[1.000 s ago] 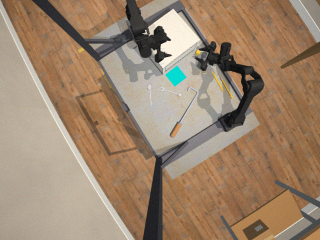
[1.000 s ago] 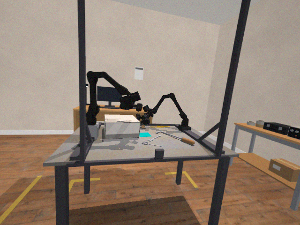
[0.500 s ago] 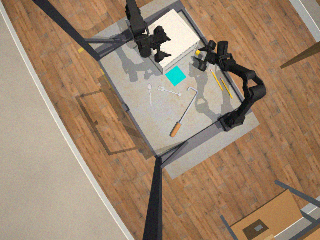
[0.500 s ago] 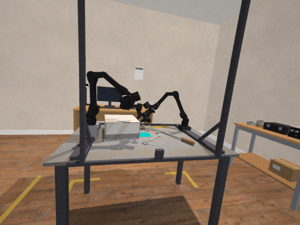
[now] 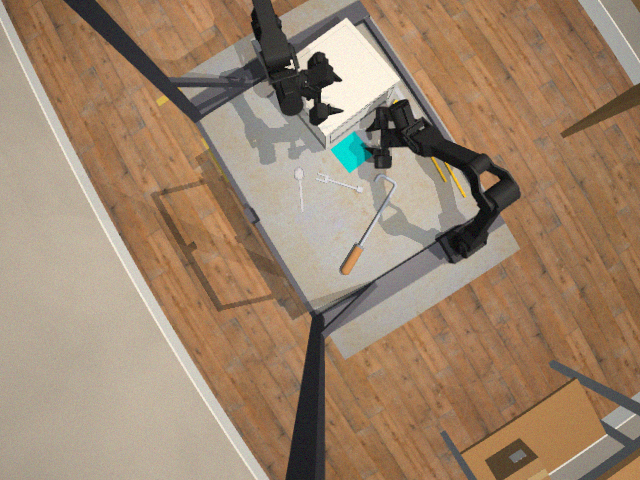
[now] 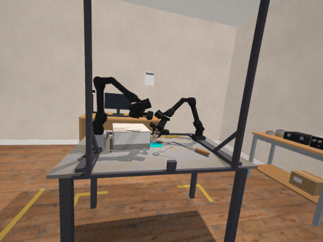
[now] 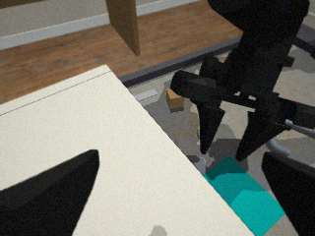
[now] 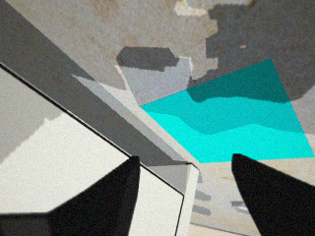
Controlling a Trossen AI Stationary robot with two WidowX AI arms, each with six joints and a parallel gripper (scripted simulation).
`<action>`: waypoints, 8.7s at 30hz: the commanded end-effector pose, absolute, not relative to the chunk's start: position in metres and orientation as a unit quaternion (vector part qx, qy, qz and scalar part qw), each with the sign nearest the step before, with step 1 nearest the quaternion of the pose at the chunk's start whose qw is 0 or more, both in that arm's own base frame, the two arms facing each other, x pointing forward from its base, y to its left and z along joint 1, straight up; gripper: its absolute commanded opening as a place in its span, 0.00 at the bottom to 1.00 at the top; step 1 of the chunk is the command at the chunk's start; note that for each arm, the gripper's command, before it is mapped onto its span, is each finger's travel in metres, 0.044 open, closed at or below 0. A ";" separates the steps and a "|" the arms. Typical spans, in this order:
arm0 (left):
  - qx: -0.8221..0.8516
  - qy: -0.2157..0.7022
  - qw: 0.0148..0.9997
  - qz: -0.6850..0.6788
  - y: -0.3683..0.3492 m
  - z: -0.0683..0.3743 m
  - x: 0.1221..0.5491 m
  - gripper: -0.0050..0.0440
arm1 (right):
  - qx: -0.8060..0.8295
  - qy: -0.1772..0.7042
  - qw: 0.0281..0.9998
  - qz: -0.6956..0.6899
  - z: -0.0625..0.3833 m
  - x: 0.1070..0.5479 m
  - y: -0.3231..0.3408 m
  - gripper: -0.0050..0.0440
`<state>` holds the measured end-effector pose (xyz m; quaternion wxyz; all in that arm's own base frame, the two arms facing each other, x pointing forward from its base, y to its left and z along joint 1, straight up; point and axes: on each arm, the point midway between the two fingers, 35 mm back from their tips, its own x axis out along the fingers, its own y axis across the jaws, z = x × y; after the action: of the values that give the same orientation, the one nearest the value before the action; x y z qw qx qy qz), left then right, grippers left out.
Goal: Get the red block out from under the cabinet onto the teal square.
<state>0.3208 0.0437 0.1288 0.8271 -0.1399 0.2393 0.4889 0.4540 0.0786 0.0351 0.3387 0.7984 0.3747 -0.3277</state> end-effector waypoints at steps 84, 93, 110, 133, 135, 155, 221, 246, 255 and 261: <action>0.019 0.212 0.973 -0.088 -0.098 0.168 0.489 1.00 | 0.369 0.605 0.604 -0.365 -0.011 0.147 0.344 0.32; 0.019 0.212 0.973 -0.088 -0.098 0.168 0.489 1.00 | 0.363 0.614 0.612 -0.342 -0.002 0.143 0.332 0.34; 0.019 0.212 0.973 -0.088 -0.098 0.168 0.489 1.00 | 0.319 0.636 0.635 -0.300 -0.004 0.130 0.288 0.34; -0.037 0.225 0.966 0.122 0.021 0.143 0.471 1.00 | 0.260 0.660 0.661 -0.245 -0.007 0.122 0.231 0.34; -0.041 0.226 0.963 0.138 0.029 0.140 0.469 1.00 | 0.254 0.662 0.664 -0.239 -0.007 0.122 0.224 0.34; -0.043 0.228 0.961 0.152 0.037 0.137 0.469 1.00 | 0.193 0.680 0.683 -0.183 -0.009 0.125 0.170 0.34; -0.043 0.228 0.961 0.152 0.037 0.137 0.469 1.00 | -0.008 0.702 0.712 0.008 -0.009 0.203 0.010 0.34; -0.043 0.228 0.961 0.152 0.037 0.137 0.469 1.00 | -0.044 0.702 0.709 0.043 -0.010 0.220 -0.009 0.34; -0.043 0.228 0.961 0.152 0.037 0.137 0.469 1.00 | -0.044 0.701 0.711 0.042 -0.009 0.224 -0.012 0.34; -0.043 0.228 0.961 0.152 0.037 0.137 0.469 1.00 | -0.043 0.702 0.710 0.040 -0.009 0.223 -0.012 0.34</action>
<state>0.4667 0.0366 0.1245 0.9574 -0.0411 0.2424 0.1517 0.2157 -0.0093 -0.0118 0.7037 -0.0449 0.7076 0.0456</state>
